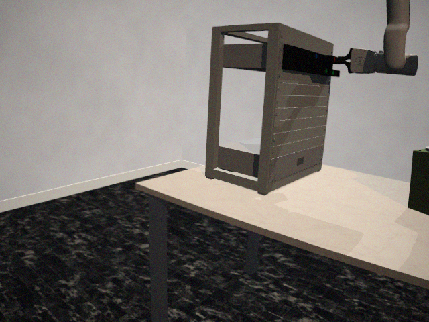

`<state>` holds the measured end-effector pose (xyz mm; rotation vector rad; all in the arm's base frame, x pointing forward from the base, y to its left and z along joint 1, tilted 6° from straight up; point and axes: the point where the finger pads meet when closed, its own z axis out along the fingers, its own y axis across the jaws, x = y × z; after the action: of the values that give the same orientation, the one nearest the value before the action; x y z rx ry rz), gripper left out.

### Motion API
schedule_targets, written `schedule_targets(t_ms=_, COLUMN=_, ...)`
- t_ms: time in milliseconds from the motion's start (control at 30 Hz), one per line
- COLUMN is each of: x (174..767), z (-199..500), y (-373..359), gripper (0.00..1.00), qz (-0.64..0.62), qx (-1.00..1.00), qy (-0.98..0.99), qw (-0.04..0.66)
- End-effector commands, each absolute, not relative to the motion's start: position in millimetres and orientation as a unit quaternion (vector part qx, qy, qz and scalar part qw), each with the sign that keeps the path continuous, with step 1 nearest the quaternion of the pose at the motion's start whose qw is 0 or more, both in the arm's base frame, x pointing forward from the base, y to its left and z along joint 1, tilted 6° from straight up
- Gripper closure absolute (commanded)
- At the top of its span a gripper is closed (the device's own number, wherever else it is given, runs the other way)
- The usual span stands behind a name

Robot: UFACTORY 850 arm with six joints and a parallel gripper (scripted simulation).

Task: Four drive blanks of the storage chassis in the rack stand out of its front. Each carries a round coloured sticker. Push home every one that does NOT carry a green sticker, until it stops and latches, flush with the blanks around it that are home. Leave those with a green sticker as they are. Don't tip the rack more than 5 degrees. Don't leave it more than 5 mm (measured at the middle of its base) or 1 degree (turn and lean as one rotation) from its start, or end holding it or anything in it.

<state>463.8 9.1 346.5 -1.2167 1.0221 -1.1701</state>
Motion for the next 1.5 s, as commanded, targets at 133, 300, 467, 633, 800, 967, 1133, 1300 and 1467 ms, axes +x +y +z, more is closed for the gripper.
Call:
schedule_targets(t_ms=133, x=467, z=347, y=9, gripper=1.00, qz=-0.495, qx=-0.514, qy=0.432, qw=0.552)
schedule_targets(t_ms=300, x=468, z=347, y=10, gripper=1.00, qz=-0.495, qx=-0.514, qy=0.432, qw=0.552)
schedule_targets(t_ms=467, x=475, z=348, y=11, gripper=1.00, qz=-0.495, qx=-0.514, qy=0.432, qw=0.552)
schedule_targets(t_ms=633, x=476, z=348, y=11, gripper=1.00, qz=-0.495, qx=-0.514, qy=0.432, qw=0.552)
schedule_targets(t_ms=800, x=476, z=348, y=11, gripper=1.00, qz=-0.495, qx=-0.514, qy=0.432, qw=0.552)
schedule_targets(t_ms=967, x=479, z=348, y=11, gripper=1.00, qz=-0.495, qx=-0.514, qy=0.432, qw=0.552)
schedule_targets(t_ms=1133, x=486, z=349, y=12, gripper=1.00, qz=-0.495, qx=-0.514, qy=0.432, qw=0.552)
schedule_targets(t_ms=1300, x=486, z=349, y=12, gripper=1.00, qz=-0.495, qx=-0.514, qy=0.432, qw=0.552)
schedule_targets(t_ms=1467, x=486, z=349, y=12, gripper=1.00, qz=-0.495, qx=-0.514, qy=0.432, qw=0.552)
